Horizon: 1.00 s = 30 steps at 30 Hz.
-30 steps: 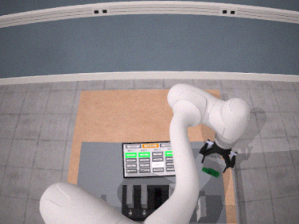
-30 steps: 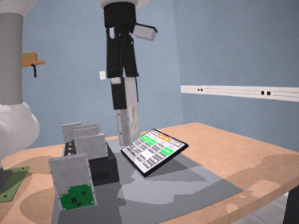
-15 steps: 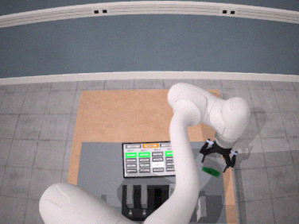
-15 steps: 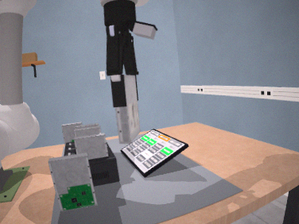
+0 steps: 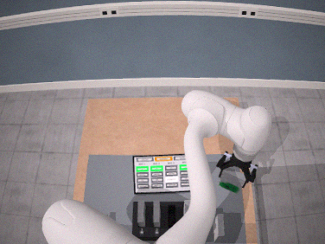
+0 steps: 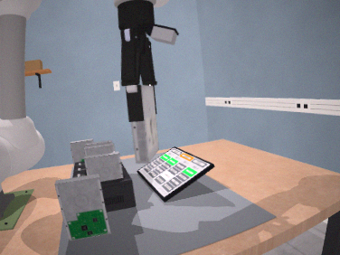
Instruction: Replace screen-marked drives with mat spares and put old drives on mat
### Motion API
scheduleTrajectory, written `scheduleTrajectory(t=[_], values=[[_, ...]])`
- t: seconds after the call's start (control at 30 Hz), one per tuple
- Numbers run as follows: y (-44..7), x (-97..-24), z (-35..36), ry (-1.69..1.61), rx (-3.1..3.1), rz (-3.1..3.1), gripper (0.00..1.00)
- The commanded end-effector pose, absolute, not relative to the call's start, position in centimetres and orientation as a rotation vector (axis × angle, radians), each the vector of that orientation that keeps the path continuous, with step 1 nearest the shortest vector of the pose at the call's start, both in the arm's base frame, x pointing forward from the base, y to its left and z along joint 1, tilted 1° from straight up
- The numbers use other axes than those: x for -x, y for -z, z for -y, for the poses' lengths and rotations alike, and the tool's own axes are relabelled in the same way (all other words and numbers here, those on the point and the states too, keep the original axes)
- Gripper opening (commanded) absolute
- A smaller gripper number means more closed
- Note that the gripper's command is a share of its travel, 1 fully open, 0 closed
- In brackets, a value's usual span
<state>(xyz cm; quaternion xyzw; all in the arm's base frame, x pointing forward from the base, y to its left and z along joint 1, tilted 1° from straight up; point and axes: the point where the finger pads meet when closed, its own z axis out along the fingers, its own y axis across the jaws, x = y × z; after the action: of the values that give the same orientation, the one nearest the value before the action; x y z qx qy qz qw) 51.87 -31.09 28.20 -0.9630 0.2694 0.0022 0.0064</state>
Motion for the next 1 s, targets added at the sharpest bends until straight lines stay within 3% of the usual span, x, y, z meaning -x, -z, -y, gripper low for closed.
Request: scheduleTrajectory(t=[0.0,0.97], values=[[-28.3,-51.9,30.9,-0.005,3.018,-0.825,0.1],[-28.6,-51.6,27.6,-0.002,3.095,-0.454,0.1]])
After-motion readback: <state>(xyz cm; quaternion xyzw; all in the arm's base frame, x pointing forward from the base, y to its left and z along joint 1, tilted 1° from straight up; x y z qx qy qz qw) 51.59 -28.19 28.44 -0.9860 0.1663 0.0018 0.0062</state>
